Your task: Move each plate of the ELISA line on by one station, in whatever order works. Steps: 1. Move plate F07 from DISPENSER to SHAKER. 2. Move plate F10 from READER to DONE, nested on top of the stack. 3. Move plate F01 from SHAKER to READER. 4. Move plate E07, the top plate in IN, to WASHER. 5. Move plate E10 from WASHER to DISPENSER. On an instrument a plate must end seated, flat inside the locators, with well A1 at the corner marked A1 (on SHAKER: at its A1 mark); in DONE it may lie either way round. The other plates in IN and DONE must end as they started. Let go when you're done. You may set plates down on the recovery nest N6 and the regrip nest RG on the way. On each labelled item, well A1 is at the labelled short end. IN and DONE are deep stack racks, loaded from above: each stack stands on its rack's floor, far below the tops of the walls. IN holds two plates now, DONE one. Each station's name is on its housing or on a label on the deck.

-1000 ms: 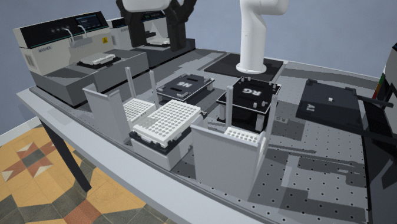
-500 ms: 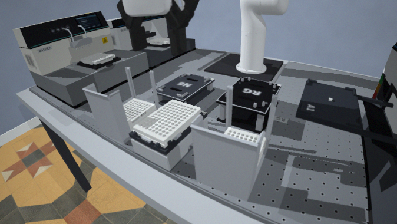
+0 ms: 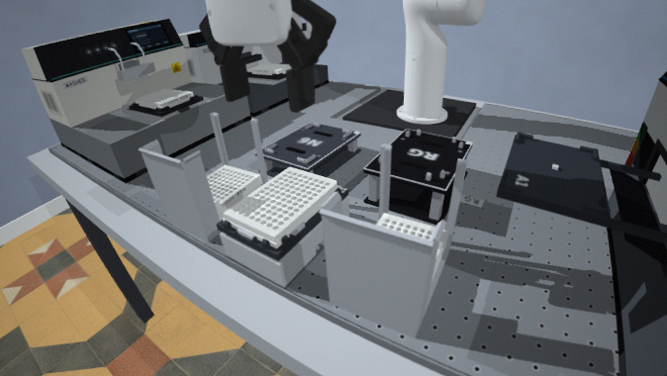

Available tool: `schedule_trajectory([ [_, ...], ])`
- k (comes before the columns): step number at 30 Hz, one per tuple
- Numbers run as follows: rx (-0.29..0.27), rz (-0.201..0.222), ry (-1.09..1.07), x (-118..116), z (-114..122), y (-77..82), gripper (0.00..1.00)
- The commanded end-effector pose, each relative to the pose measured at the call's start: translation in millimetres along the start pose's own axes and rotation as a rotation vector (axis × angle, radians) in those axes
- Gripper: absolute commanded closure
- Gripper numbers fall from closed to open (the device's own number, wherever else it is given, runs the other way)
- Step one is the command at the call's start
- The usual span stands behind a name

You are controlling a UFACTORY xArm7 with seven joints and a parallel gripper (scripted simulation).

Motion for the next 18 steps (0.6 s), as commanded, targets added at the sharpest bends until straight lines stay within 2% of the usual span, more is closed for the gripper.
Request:
schedule_trajectory([
  [1, 0.005, 0.001, 0.0, 0.2, -0.7, -1.5, 0.0],
  [18, 0.005, 0.001, 0.0, 0.2, -0.8, -21.6, 0.0],
])
Point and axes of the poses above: the point where the finger pads meet when closed, its own y axis back along the fingers, its own x axis across the jaws, z = x × y, the point moved 10 cm from there along y, back along the fingers, and after that the axes turned 15 degrees about y, right-handed, at the moved point
